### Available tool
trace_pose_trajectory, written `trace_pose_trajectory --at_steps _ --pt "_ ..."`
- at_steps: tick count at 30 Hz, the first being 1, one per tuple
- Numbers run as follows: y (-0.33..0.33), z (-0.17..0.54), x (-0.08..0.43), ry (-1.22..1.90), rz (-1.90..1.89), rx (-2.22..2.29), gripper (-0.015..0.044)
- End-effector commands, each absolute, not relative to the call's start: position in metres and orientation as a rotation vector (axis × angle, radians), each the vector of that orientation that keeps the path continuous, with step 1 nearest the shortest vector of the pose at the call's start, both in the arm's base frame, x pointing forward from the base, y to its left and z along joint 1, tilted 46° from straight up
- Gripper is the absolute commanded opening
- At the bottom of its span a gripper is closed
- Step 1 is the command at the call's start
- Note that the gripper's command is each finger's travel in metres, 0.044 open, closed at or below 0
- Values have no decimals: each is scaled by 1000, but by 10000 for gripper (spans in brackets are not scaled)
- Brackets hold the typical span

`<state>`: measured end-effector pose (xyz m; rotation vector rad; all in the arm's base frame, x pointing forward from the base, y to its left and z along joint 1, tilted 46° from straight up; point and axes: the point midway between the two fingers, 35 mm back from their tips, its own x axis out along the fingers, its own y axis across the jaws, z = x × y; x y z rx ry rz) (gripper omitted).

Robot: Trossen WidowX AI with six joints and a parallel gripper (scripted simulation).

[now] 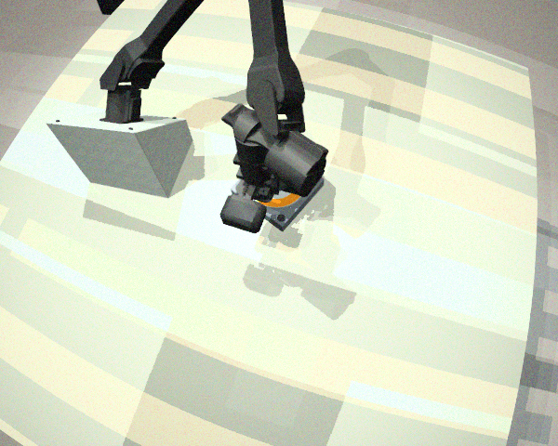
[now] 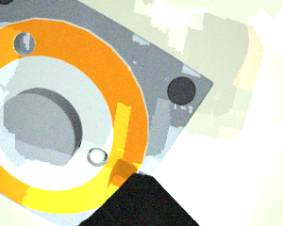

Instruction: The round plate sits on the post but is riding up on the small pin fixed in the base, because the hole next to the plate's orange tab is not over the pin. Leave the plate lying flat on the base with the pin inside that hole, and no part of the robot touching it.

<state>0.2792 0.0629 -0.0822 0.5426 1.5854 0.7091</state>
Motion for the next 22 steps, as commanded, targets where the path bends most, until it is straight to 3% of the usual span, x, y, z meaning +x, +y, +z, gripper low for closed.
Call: trace_pose_trajectory --at_steps 1,22 --pt "48 -68 284 1570 703 534 0" --pt "39 -59 284 1570 702 542 0"
